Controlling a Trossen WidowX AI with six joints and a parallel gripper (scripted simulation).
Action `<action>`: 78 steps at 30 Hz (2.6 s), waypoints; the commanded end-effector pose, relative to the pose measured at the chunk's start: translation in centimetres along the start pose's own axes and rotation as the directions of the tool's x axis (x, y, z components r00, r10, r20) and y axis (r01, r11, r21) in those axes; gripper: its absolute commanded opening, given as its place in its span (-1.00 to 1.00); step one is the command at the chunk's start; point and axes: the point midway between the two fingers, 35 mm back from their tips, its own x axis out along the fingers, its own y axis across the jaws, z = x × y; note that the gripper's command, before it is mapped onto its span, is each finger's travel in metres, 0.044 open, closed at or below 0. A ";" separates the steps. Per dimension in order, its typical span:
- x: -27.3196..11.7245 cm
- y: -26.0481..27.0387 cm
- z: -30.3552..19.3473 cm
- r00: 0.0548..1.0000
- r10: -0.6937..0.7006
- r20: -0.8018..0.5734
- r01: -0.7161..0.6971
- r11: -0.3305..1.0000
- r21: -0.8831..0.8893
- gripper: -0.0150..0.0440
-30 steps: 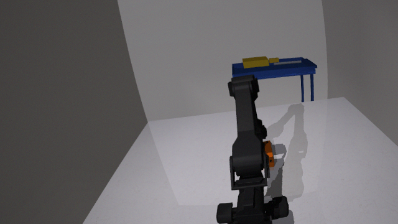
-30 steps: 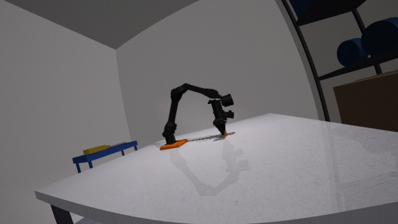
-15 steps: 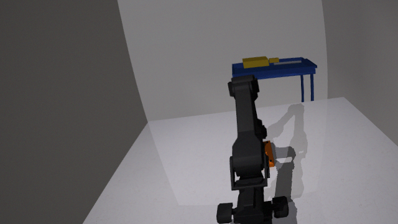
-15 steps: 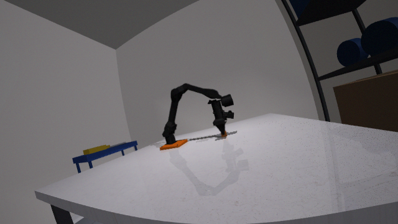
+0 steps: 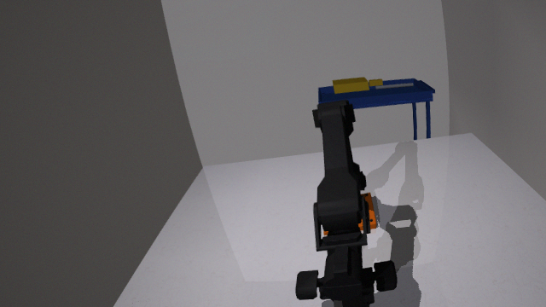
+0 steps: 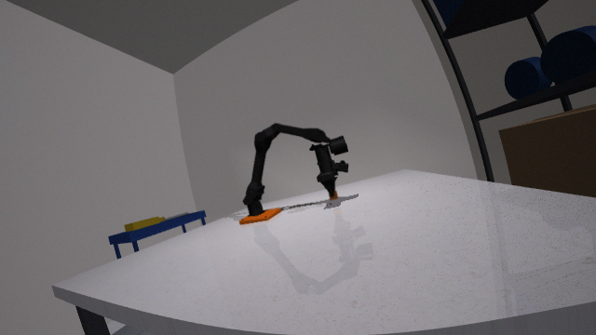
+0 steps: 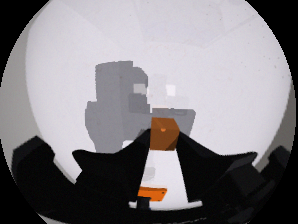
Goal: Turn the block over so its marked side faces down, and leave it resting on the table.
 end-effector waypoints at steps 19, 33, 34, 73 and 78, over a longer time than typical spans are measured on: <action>0.1 -0.1 0.5 0.968 -0.002 0.250 0.001 1.000 0.002 -0.49; 0.3 -0.1 0.1 0.901 -0.003 0.434 0.003 1.000 0.001 -0.49; 0.3 -0.1 0.0 0.895 -0.003 0.447 0.003 1.000 0.001 -0.49; 3.3 -0.1 -0.2 0.523 -0.002 0.852 0.005 1.000 0.000 -0.49; 3.2 -0.1 -0.5 0.501 -0.002 0.866 0.006 1.000 0.000 -0.49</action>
